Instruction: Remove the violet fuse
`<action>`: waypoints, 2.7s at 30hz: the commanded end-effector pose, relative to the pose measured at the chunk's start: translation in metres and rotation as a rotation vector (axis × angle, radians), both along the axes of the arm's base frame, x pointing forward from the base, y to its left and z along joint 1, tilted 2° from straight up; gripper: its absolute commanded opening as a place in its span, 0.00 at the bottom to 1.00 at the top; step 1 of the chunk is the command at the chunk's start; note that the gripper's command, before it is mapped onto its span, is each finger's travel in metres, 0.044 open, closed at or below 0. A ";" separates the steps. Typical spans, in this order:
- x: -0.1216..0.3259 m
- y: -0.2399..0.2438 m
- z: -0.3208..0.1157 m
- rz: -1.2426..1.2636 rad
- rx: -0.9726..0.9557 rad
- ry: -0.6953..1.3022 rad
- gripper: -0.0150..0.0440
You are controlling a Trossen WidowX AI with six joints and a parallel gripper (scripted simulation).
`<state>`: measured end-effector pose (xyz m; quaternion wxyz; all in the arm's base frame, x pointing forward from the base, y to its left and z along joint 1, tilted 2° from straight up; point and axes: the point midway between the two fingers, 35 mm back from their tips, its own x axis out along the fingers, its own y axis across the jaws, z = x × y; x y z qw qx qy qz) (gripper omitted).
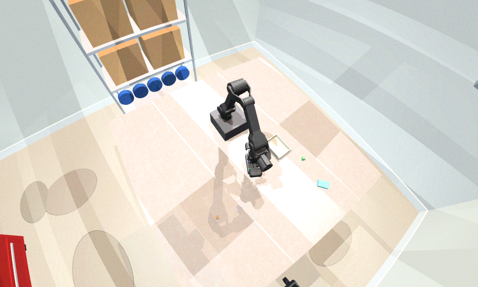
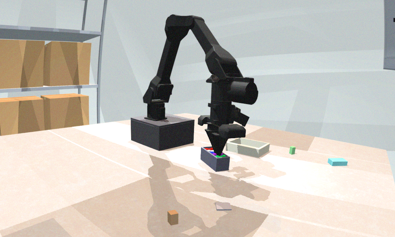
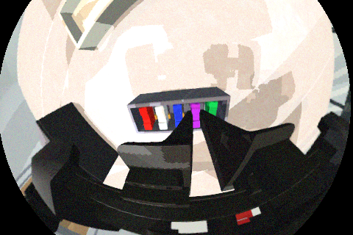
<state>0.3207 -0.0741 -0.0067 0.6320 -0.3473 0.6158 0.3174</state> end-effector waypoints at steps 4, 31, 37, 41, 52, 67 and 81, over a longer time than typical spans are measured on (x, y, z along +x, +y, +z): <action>0.000 0.000 0.004 0.000 -0.001 -0.001 0.25; 0.000 0.000 0.017 0.001 -0.003 0.000 0.25; 0.000 0.000 0.020 0.001 -0.003 0.000 0.25; 0.000 0.000 0.022 0.001 -0.003 0.000 0.25; -0.001 0.000 0.028 0.001 -0.004 0.000 0.25; -0.001 0.000 0.035 0.002 -0.005 0.001 0.25; -0.002 0.001 0.049 0.002 -0.005 0.001 0.25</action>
